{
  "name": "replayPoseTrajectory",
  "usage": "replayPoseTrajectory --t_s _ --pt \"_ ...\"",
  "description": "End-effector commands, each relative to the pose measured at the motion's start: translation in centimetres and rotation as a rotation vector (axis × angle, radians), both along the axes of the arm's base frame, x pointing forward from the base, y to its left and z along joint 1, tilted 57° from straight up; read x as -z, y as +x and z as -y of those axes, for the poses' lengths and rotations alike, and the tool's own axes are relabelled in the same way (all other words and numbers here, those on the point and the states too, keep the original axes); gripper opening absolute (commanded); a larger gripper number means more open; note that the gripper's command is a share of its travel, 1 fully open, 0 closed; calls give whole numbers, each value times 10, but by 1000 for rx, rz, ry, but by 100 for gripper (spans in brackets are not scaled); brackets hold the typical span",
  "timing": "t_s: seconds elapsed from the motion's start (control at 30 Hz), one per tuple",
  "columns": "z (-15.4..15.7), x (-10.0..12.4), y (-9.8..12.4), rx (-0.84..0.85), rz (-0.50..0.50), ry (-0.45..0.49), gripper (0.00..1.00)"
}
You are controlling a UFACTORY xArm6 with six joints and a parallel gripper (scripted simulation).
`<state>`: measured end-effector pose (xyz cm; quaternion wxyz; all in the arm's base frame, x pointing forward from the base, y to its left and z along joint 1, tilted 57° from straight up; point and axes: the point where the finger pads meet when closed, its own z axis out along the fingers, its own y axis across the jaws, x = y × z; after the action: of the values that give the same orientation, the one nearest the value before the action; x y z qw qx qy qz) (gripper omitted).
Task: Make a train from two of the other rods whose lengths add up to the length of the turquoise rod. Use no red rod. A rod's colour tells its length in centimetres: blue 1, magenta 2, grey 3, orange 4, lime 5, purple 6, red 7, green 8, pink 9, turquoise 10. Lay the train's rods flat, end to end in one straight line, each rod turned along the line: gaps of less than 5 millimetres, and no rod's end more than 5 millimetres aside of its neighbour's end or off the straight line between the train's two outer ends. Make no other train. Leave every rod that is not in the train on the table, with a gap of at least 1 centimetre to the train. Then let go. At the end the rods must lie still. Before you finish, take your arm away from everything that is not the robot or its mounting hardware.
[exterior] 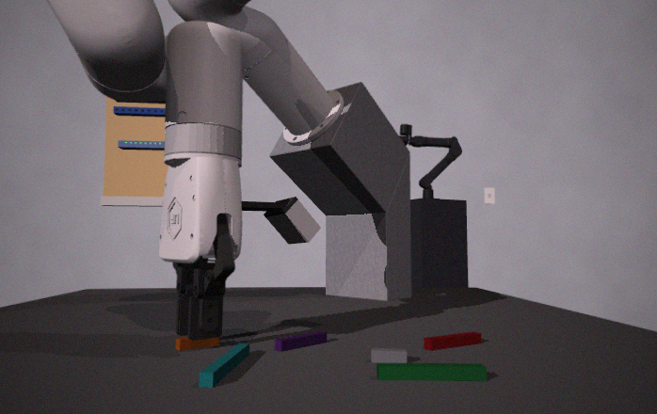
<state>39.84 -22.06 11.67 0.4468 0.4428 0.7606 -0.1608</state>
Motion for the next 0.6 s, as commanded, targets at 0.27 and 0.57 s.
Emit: replayPoseTrajectory --t_s 0.27,0.57 --pt "-30 -26 -25 -1 1 0 24" --pt "-50 -43 -41 -1 1 0 24"
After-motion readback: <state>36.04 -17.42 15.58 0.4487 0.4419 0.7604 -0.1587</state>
